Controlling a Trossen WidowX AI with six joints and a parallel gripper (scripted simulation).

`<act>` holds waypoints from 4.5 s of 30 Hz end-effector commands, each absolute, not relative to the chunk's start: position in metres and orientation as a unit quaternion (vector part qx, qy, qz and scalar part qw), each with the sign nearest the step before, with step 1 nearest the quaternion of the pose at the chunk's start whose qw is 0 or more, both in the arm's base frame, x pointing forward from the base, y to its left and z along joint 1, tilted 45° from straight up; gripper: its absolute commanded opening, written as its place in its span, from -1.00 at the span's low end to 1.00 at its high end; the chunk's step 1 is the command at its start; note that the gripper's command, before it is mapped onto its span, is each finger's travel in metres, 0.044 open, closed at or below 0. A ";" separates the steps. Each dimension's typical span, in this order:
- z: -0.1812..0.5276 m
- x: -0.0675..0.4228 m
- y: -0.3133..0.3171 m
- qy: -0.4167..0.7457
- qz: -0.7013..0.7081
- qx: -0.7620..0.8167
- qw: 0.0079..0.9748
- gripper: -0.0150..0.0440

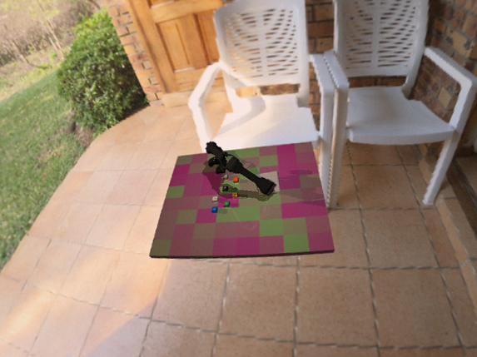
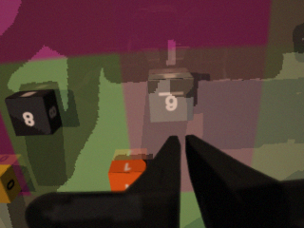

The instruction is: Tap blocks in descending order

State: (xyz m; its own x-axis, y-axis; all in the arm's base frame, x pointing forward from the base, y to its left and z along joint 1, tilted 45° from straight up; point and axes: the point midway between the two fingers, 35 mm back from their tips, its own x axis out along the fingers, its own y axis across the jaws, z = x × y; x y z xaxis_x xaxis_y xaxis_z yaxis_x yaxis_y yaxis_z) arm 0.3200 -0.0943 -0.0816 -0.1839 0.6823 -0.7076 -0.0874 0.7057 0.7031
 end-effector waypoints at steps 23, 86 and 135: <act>0.142 0.364 0.065 0.689 0.313 0.226 0.613 -0.42; 0.158 0.357 0.086 0.703 0.286 0.250 0.602 -0.42; 0.021 0.360 0.096 0.695 0.321 0.212 0.607 -0.42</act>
